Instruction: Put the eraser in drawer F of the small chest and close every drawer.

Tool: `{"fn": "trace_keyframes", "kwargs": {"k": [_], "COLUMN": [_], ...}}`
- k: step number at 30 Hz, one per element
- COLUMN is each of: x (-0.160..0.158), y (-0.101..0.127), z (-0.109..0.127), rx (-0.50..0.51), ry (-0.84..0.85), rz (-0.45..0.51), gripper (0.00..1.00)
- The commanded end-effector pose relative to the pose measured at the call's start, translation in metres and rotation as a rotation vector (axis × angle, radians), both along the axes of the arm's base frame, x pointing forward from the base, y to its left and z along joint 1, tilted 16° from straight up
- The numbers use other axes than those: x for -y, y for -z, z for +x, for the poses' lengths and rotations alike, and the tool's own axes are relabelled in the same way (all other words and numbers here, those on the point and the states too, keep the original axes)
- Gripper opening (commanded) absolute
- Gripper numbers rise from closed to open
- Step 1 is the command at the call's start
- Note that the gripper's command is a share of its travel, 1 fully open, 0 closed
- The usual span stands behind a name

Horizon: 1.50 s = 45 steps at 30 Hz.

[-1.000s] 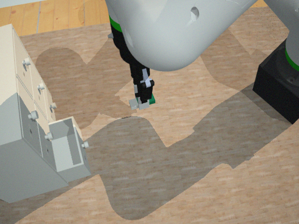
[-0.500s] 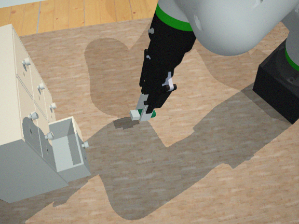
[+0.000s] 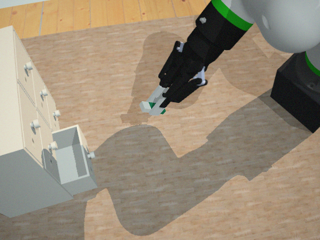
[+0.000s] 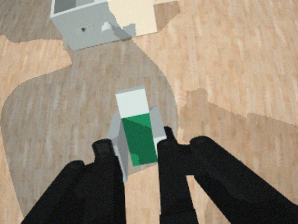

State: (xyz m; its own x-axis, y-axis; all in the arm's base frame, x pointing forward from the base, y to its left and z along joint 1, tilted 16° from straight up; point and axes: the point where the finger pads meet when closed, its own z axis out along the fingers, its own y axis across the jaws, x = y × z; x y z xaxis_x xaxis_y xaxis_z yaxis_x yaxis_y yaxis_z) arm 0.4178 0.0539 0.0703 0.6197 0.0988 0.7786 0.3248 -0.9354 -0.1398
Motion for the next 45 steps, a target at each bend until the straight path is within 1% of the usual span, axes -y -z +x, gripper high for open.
{"fn": "trace_keyframes", "kwargs": {"k": [1,19,33,44,45], "x": [-0.003,-0.007,-0.016,-0.017,-0.018], "y": [0.001,-0.003,-0.012,-0.013,-0.014], "z": [0.001,0.014,0.045,0.048,0.051], "rx": [0.148,0.147,0.147,0.147,0.147], "ry": [0.05,0.05,0.05,0.05,0.05], "rz": [0.006,0.006,0.006,0.006,0.006], "gripper": [0.11,0.11,0.11,0.11,0.11]}}
